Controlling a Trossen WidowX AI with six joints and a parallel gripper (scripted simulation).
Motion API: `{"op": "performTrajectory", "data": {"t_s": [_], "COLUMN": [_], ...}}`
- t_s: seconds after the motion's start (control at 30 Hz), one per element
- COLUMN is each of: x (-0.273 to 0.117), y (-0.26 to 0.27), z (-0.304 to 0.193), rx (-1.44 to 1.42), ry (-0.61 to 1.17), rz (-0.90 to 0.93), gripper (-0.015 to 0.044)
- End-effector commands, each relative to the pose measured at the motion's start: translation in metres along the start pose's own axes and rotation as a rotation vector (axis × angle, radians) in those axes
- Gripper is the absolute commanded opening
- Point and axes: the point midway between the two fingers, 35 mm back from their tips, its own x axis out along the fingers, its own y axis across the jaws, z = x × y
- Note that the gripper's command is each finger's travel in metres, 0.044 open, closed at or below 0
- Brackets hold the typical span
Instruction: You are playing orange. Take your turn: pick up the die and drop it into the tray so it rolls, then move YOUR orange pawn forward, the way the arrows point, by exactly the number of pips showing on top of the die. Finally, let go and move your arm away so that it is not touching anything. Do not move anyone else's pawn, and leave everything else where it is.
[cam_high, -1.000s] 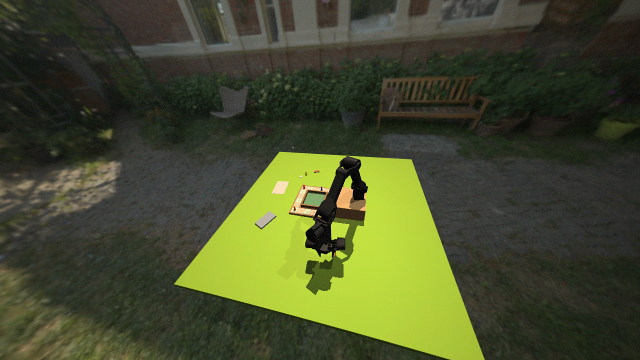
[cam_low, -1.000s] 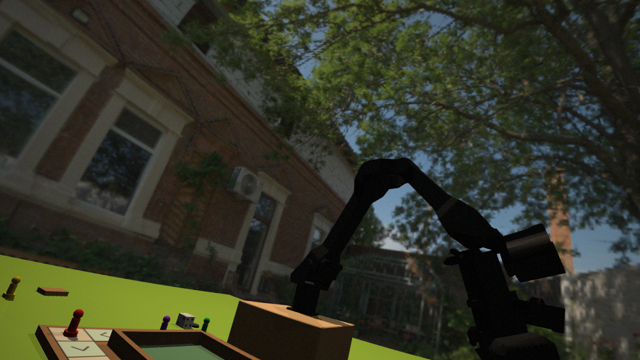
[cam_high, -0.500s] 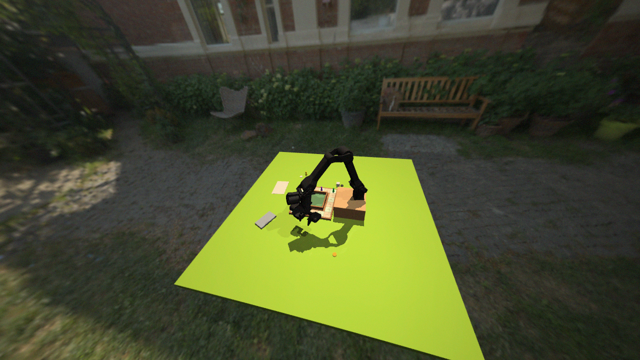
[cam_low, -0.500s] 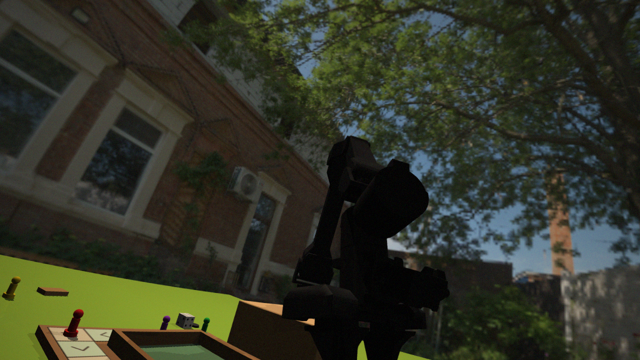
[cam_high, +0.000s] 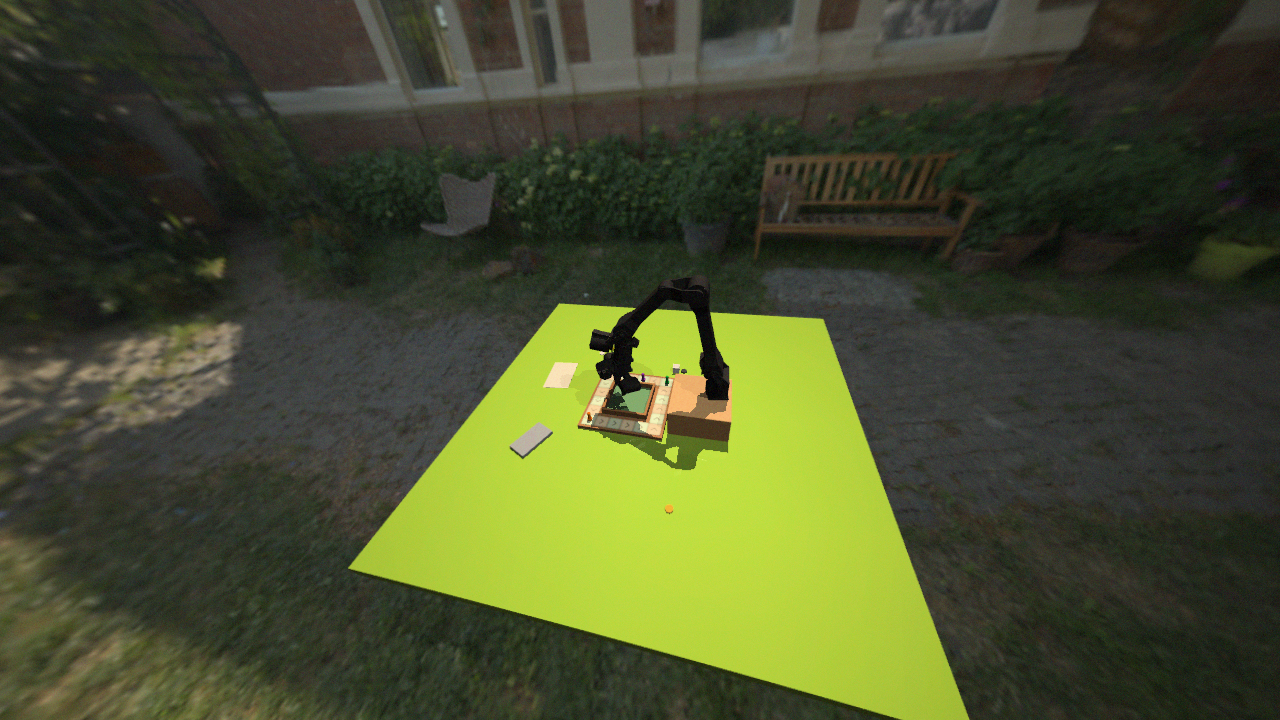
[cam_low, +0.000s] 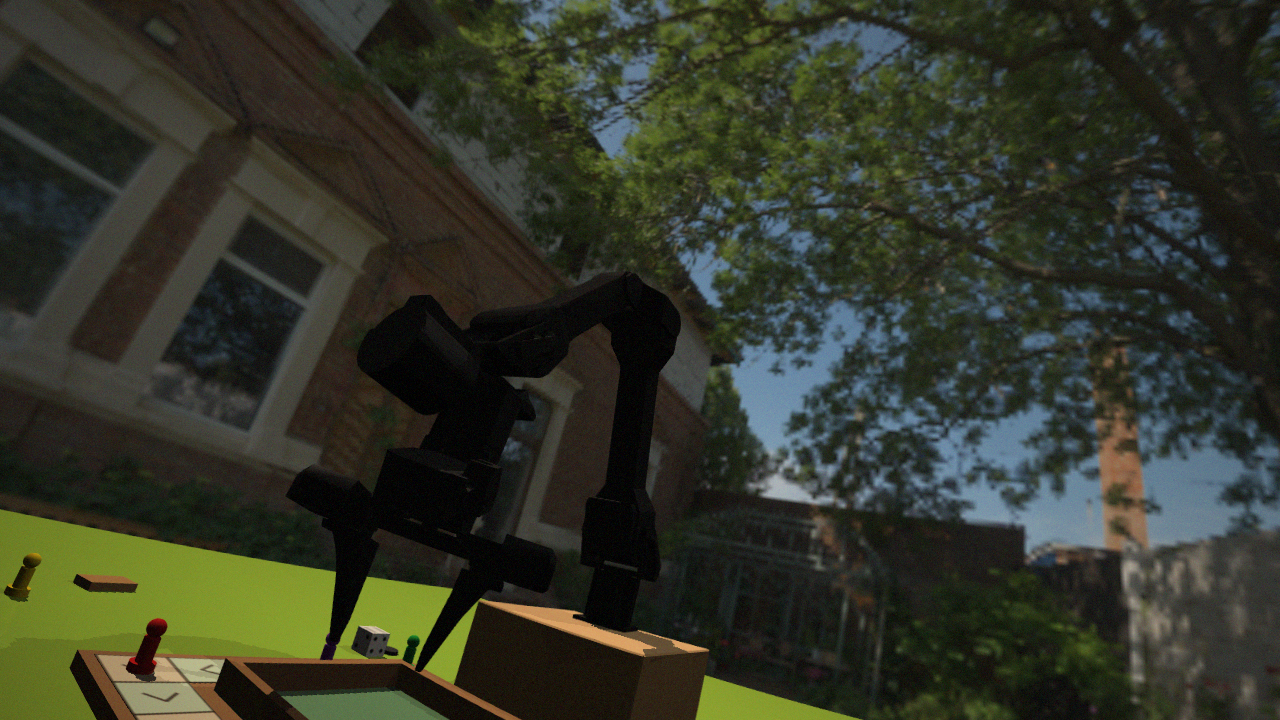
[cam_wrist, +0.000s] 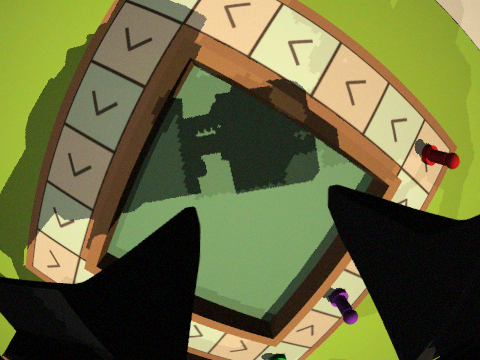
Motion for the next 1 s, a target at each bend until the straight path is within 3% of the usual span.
{"op": "performTrajectory", "data": {"t_s": [0.0, 0.23, 0.47, 0.97], "x": [-0.003, -0.012, -0.025, -0.011], "y": [-0.037, -0.066, -0.059, -0.061], "z": [-0.062, -0.154, -0.247, -0.257], "rx": [0.146, 0.361, 0.580, 0.601], "ry": [0.068, 0.135, 0.176, 0.178], "rz": [-0.041, -0.045, -0.010, -0.006], "gripper": [0.0275, 0.0275, 0.0275, 0.0275]}}
